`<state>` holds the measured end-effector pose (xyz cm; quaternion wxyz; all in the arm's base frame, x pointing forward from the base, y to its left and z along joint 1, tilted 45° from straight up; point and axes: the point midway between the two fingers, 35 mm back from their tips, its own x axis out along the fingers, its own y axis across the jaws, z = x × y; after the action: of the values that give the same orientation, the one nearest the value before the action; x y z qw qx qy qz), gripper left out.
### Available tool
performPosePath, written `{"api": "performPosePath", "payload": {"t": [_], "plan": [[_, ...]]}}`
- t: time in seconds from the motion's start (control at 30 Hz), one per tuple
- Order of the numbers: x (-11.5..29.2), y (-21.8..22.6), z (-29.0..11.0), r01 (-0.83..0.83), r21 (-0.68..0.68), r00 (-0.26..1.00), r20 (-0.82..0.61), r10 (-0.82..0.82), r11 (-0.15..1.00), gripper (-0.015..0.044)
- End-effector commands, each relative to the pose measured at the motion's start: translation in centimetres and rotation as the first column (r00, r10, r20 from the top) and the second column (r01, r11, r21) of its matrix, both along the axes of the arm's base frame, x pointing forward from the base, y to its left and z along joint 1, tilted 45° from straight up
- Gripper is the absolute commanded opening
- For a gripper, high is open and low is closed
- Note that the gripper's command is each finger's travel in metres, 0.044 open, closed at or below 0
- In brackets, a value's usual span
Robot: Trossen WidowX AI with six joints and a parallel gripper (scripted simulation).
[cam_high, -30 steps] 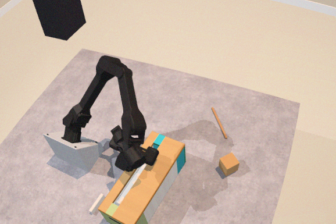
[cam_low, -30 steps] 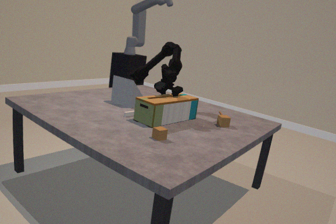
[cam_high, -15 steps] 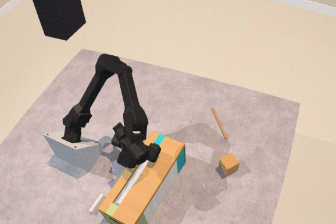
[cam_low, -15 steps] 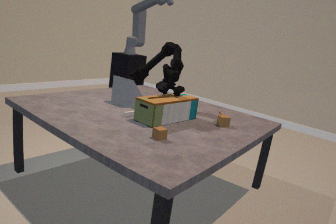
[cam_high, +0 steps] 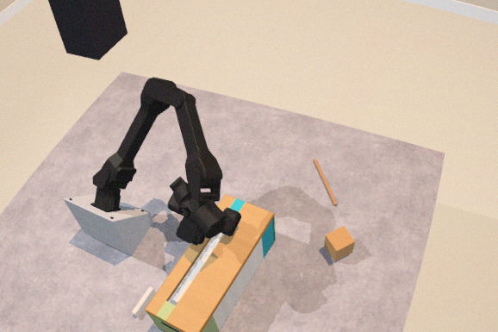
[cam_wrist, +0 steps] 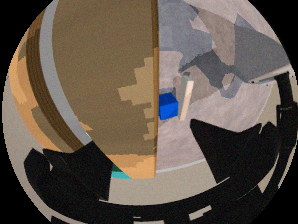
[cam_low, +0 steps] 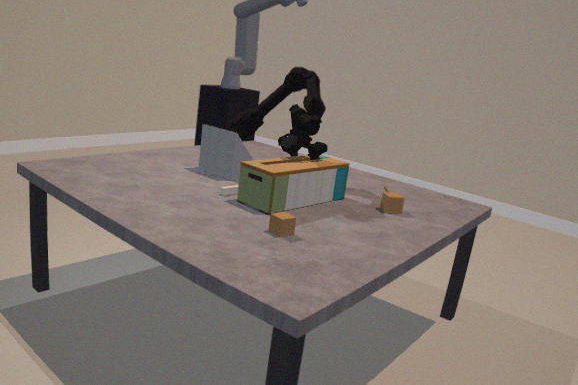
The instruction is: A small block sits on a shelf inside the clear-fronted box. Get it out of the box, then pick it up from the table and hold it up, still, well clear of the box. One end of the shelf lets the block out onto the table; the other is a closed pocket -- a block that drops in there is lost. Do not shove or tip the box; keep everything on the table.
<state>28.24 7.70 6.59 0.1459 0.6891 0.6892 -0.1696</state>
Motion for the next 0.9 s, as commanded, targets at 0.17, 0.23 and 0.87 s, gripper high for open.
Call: {"api": "performPosePath", "payload": {"t": [0.17,0.23,0.87], "plan": [[0.2,-4.4,4.1,0.0,-0.006,1.0,0.007,0.0,1.0,0.04],[0.2,-4.4,4.1,0.0,-0.006,1.0,0.007,0.0,1.0,0.04],[-1.1,-3.4,5.3,-0.344,-0.612,-0.161,0.786,0.597,0.713,0.0285]]}}
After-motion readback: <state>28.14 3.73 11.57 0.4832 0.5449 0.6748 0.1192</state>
